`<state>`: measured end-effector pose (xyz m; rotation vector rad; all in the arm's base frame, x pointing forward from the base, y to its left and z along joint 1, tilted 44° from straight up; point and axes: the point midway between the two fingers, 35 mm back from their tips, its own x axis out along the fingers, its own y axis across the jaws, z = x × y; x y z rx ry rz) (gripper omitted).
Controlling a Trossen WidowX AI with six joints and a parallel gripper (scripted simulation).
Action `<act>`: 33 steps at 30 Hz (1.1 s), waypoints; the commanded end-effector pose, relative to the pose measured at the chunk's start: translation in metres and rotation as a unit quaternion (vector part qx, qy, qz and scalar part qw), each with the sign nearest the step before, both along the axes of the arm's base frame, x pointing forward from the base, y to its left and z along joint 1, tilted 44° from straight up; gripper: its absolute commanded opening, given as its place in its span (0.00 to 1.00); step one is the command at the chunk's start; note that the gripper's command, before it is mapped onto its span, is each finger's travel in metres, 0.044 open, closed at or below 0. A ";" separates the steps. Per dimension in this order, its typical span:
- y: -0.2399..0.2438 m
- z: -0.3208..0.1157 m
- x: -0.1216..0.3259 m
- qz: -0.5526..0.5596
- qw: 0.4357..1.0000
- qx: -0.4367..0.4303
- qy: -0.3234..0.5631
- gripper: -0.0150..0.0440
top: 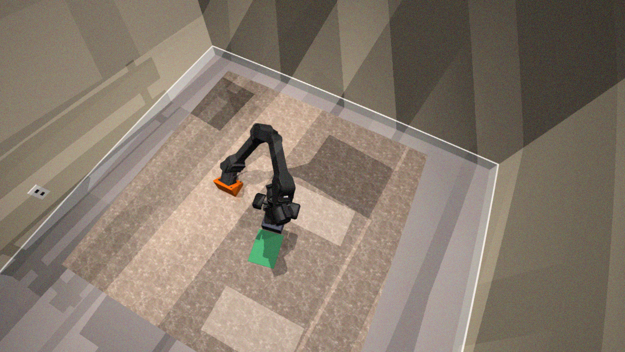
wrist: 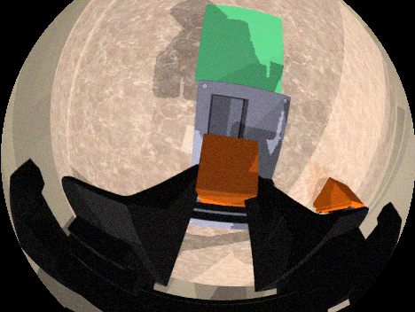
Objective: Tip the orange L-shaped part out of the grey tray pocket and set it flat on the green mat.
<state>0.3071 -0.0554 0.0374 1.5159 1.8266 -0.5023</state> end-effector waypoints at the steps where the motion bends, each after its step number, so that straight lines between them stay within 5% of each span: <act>1: -0.005 0.006 0.000 0.003 1.000 0.000 0.000 0.25; 33: -0.032 0.031 0.003 0.003 1.000 -0.001 0.000 0.25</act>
